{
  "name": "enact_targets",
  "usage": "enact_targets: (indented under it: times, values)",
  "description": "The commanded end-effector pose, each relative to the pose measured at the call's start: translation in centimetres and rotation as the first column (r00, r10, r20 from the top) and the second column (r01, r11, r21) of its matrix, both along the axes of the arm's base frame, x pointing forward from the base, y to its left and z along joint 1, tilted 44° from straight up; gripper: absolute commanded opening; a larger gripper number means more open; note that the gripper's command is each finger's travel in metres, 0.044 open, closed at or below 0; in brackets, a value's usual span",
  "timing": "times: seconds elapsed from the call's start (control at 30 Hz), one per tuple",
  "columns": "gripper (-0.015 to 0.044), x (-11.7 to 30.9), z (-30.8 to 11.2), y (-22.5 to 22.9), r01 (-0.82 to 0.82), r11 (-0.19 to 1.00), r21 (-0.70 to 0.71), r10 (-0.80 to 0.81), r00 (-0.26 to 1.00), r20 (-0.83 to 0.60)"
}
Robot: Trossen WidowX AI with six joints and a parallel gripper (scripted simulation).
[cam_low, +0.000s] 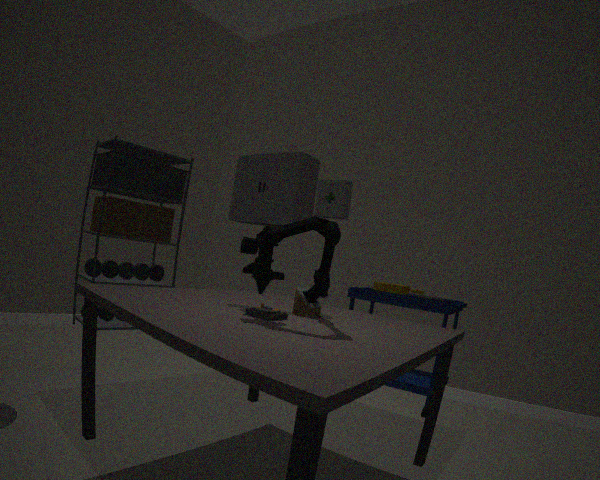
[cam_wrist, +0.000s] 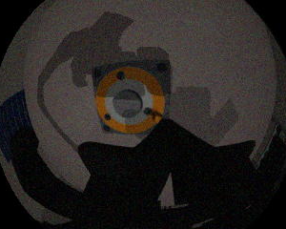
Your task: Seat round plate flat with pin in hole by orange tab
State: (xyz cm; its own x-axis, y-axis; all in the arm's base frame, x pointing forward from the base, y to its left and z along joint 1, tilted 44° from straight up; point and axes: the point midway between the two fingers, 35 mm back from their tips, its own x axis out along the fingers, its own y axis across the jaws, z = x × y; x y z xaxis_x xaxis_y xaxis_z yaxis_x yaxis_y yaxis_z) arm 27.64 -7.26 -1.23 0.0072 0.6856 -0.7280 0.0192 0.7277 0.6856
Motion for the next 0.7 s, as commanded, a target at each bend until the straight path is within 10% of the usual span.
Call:
enact_targets:
  times: [0.0, 0.67]
  values:
    - [0.0, 0.1, -0.8, 0.2, -0.012, 1.0, -0.009, 0.012, 1.0, 0.006]
    - [0.0, -0.9, -3.6, 3.2, -0.012, 1.0, -0.006, 0.012, 1.0, 0.005]
